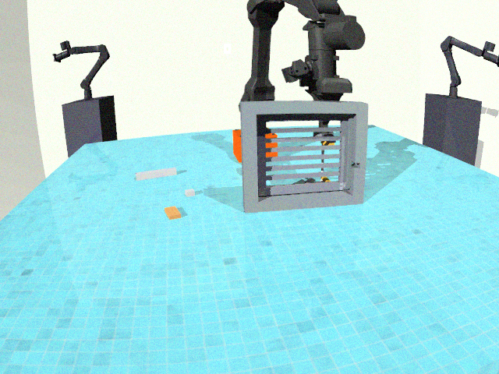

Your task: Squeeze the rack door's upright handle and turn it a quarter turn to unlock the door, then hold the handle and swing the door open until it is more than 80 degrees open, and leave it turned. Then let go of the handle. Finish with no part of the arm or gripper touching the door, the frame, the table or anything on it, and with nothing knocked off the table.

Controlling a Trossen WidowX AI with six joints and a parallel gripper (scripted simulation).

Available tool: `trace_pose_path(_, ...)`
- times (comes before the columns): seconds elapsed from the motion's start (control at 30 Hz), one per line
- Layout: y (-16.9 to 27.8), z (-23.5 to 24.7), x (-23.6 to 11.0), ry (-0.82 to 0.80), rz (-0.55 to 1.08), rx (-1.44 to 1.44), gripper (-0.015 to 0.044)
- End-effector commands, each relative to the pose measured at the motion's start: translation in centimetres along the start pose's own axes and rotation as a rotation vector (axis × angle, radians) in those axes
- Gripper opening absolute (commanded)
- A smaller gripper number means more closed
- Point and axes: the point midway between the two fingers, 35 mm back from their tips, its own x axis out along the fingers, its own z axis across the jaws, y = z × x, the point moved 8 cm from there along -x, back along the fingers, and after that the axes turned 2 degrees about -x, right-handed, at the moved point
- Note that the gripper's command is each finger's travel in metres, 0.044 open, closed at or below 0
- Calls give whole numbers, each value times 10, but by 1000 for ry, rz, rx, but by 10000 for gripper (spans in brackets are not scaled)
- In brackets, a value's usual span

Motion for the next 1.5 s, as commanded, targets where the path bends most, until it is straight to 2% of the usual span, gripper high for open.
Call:
trace_pose_path(0.0, -3, -7, 0, 3, -5, -102, 11)
trace_pose_path(0.63, -19, -38, 0, 6, -5, -478, 11)
trace_pose_path(1.47, -62, -80, 0, 12, -6, -873, 11)
